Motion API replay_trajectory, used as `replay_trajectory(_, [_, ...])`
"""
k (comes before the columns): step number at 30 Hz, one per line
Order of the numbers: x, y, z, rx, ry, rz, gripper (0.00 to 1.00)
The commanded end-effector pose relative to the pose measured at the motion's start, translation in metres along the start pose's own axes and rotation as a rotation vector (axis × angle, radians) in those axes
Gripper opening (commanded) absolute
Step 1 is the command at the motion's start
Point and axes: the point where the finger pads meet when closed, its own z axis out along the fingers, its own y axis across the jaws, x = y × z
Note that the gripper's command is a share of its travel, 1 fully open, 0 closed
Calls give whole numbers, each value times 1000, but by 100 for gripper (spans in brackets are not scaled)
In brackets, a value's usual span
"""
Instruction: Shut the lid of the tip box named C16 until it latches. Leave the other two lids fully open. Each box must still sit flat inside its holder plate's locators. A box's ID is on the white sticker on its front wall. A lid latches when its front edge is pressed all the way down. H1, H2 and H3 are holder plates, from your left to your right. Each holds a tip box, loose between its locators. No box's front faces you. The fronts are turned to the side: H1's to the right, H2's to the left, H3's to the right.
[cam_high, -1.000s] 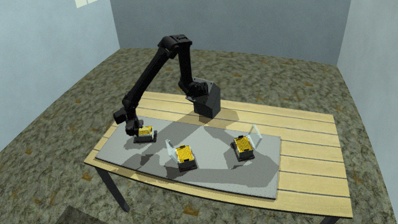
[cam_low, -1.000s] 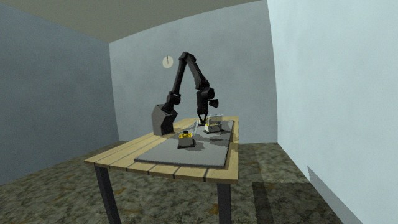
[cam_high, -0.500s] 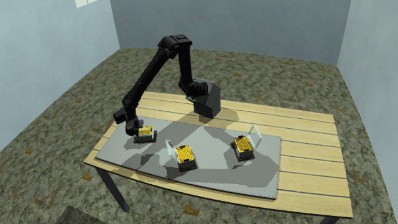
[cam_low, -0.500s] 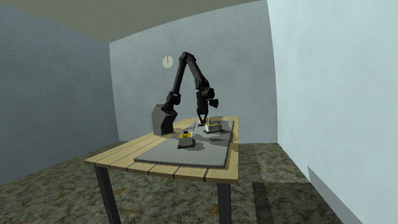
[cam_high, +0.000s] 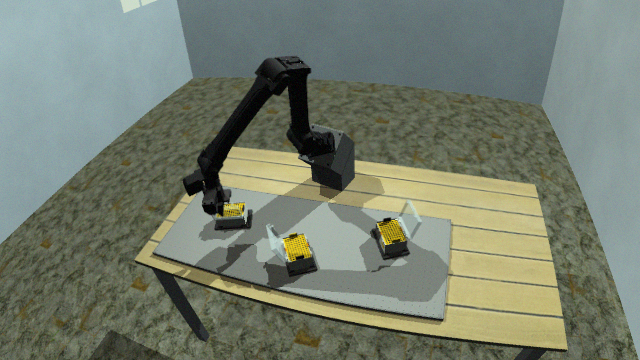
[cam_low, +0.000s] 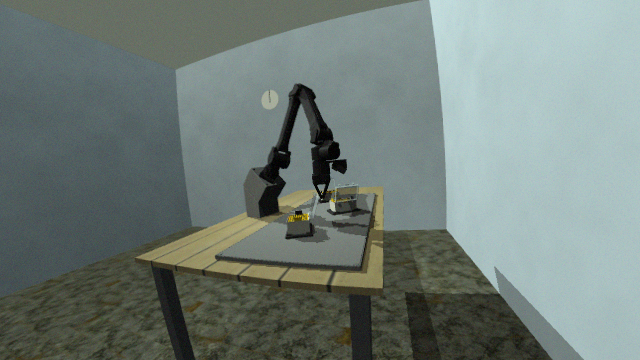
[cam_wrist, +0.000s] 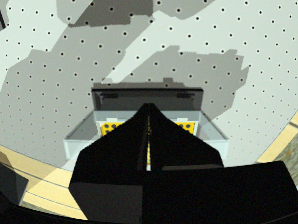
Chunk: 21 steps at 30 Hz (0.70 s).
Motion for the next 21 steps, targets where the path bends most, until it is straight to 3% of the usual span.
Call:
replay_trajectory(1, [5,-4,-10,33,-12,-18,0])
replay_trajectory(21, [29,-4,-13,31,-9,-18,0])
